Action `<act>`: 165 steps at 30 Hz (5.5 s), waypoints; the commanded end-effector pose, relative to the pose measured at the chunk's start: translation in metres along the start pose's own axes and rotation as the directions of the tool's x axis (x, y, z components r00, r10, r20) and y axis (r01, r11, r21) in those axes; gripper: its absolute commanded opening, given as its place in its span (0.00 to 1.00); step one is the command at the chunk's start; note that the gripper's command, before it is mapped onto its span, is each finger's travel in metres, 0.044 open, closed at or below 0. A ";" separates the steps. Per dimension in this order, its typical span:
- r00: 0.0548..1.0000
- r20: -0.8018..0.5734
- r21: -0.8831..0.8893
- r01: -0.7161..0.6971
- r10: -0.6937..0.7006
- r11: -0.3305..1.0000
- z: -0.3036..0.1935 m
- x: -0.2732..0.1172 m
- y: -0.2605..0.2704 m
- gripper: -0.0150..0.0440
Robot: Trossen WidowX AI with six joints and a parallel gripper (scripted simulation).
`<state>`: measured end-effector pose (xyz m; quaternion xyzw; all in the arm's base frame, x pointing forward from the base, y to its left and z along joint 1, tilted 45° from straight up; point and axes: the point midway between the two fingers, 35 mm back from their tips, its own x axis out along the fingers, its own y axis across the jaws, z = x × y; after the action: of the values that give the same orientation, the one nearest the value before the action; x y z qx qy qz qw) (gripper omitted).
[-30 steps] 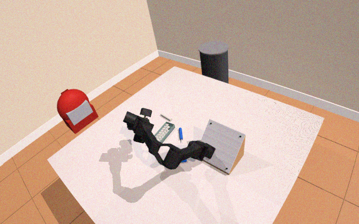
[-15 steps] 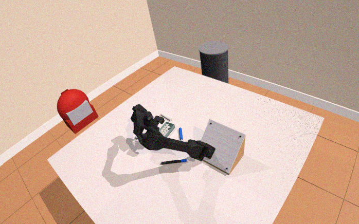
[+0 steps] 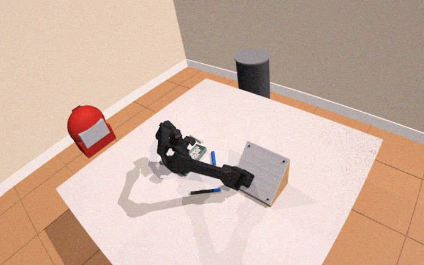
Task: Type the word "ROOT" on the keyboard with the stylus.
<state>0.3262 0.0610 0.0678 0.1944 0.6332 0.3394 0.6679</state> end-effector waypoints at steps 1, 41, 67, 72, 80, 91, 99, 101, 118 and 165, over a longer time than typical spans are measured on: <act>1.000 0.004 0.012 0.001 -0.001 1.000 -0.001 -0.001 -0.048 0.25; 1.000 0.004 0.013 0.004 -0.004 1.000 -0.013 -0.002 -0.104 0.25; 1.000 0.003 0.014 -0.001 0.001 1.000 -0.031 -0.001 -0.013 0.25; 1.000 0.003 0.014 -0.001 0.001 1.000 -0.031 -0.001 -0.013 0.25; 1.000 0.003 0.013 -0.001 0.001 1.000 -0.031 -0.003 -0.013 0.25; 1.000 0.002 0.014 0.001 -0.001 1.000 -0.031 -0.061 -0.013 0.25; 1.000 0.005 0.019 -0.003 0.003 1.000 -0.031 -0.055 -0.013 0.34; 1.000 0.017 0.059 0.015 -0.016 0.998 -0.033 -0.053 -0.019 0.43; 0.865 0.289 0.815 0.002 -0.409 0.579 -0.094 -0.021 -0.124 0.51; 0.866 0.290 0.815 0.001 -0.409 0.580 -0.093 0.000 -0.125 0.51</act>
<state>0.2636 -0.0430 -0.0264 0.4644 0.5617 -0.1093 0.6759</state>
